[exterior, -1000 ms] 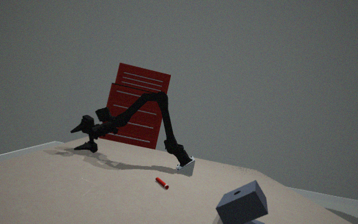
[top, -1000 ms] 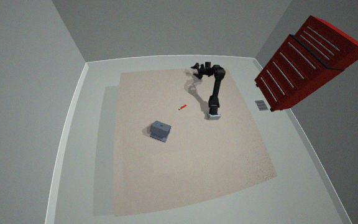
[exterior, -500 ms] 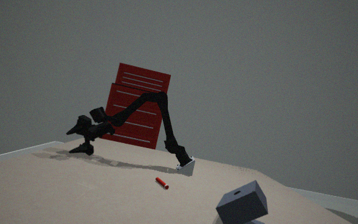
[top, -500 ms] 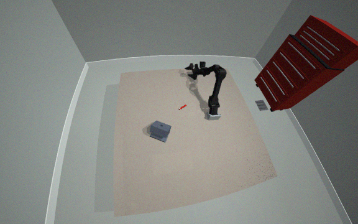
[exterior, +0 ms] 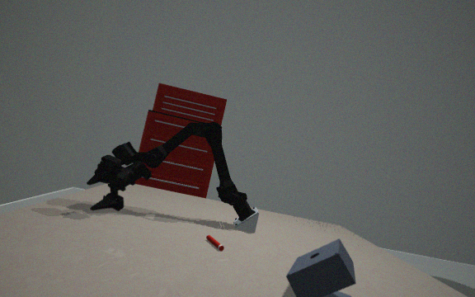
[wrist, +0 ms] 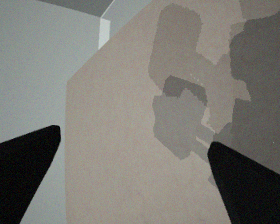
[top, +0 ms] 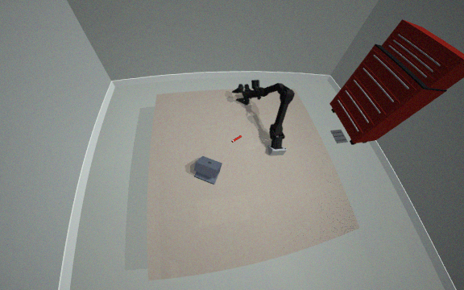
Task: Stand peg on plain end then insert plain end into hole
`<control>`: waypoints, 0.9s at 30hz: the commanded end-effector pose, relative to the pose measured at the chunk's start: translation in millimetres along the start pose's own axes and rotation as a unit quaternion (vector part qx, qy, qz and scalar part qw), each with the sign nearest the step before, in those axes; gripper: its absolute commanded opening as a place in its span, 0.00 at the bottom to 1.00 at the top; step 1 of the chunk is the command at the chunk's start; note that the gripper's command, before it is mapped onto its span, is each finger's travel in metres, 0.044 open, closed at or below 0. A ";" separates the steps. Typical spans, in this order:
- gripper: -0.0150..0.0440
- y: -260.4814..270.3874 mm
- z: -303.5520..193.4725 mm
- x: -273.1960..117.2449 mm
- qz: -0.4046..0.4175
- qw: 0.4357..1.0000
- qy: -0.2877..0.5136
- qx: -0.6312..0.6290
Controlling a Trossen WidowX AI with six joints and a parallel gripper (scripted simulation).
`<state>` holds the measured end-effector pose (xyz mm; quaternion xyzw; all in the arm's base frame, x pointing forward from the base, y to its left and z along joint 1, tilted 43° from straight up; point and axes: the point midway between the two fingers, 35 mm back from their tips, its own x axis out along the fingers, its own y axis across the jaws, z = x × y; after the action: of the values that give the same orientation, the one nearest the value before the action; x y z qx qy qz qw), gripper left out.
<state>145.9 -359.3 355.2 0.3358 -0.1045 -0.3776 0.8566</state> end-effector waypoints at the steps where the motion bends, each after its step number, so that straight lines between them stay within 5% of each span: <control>1: 1.00 6.5 -14.9 10.7 -0.003 1.000 0.022 -0.007; 27: 1.00 34.8 -130.7 47.9 -0.034 0.982 0.176 -0.053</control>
<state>245.3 -317.5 286.4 0.3602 0.0526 -0.3470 0.8643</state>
